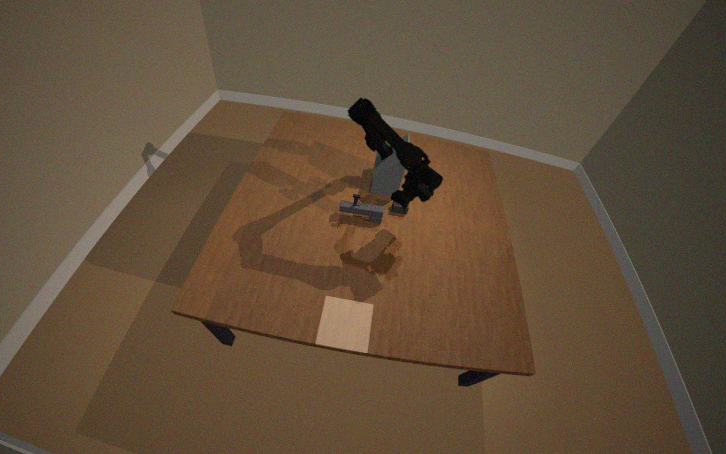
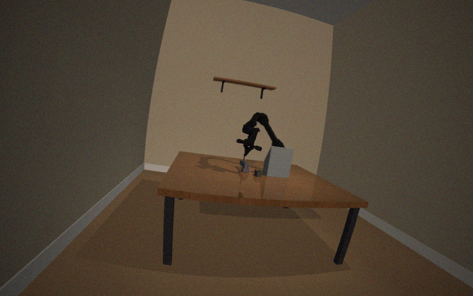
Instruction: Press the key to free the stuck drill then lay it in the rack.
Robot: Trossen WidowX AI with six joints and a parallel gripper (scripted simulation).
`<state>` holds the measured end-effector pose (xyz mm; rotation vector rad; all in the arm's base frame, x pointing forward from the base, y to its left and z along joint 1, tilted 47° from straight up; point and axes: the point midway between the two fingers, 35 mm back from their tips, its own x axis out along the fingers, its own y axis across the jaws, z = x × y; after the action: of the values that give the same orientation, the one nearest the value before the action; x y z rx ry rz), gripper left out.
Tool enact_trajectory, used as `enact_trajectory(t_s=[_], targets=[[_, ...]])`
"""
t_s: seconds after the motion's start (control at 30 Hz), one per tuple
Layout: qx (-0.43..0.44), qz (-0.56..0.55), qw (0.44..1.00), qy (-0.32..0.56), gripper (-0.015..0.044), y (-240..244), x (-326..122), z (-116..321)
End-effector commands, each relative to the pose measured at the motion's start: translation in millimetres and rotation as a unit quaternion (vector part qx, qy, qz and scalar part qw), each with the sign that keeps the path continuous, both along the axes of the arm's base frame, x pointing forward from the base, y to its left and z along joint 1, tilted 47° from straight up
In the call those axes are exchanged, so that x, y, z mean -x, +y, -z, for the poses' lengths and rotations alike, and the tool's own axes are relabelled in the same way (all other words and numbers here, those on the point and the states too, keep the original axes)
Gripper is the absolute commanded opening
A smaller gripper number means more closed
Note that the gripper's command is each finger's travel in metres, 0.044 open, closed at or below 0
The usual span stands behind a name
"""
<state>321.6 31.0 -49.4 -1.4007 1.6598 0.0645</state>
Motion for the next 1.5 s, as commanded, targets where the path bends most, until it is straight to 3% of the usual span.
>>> enact_trajectory(t_s=[0.0, 0.27, 1.47], targets=[[-0.013, 0.138, 0.985, -0.102, 0.0000, -45.3, 6.0, -50.8], [-0.012, 0.387, 0.873, -0.298, 0.0000, -127.0, 50.9, -137.0], [-0.011, 0.392, 0.869, -0.302, 0.0000, -140.9, 56.5, -132.7]])
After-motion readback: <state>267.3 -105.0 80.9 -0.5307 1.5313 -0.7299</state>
